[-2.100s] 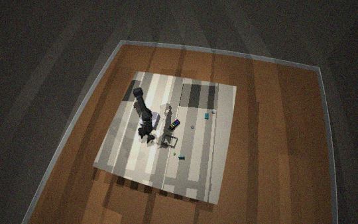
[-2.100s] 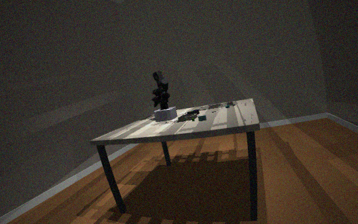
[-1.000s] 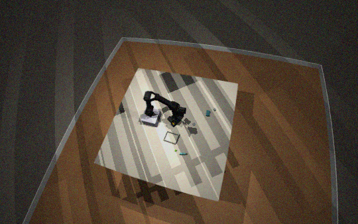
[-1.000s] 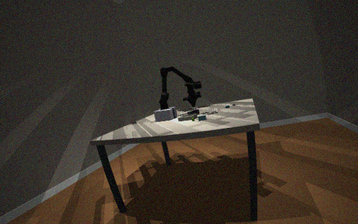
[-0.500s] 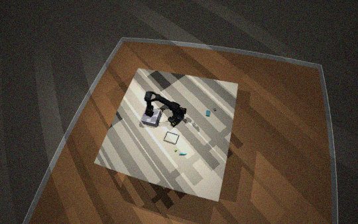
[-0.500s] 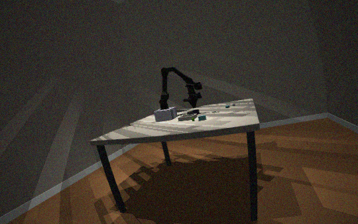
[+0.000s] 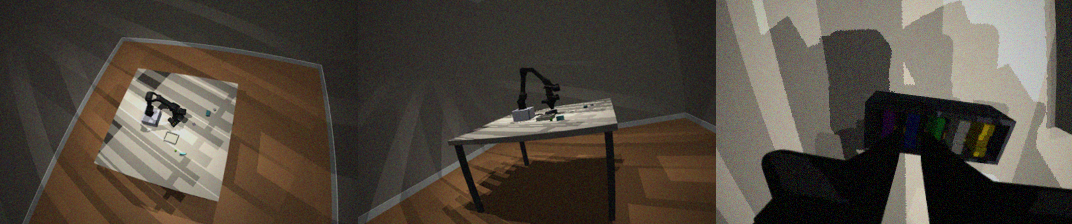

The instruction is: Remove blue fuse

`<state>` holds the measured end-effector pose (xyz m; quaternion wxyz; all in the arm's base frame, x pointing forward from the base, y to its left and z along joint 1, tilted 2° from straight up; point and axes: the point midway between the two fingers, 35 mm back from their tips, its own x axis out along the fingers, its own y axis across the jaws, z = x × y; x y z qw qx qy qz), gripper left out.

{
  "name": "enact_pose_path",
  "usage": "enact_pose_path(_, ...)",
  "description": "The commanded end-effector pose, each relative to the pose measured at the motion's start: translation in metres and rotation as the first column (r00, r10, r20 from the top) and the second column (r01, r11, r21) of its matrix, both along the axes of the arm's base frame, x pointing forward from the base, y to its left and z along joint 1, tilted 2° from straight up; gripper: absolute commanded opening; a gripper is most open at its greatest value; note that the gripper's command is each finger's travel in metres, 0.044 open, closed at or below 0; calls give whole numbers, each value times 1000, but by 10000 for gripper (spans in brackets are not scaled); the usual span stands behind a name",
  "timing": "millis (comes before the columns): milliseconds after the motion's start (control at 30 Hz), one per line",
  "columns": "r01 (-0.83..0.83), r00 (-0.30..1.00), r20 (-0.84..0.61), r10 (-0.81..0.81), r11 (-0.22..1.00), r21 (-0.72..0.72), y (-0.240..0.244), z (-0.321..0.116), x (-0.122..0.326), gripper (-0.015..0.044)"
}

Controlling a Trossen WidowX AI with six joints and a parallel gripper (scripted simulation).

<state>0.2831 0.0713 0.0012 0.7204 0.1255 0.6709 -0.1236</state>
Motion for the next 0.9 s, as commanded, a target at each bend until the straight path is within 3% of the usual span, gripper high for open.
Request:
enact_pose_path(0, -4, 1000, -6, 4, 1000, 5, 0, -5, -2, 72)
enact_pose_path(867, -4, 1000, -6, 4, 1000, 5, 0, -16, -2, 72)
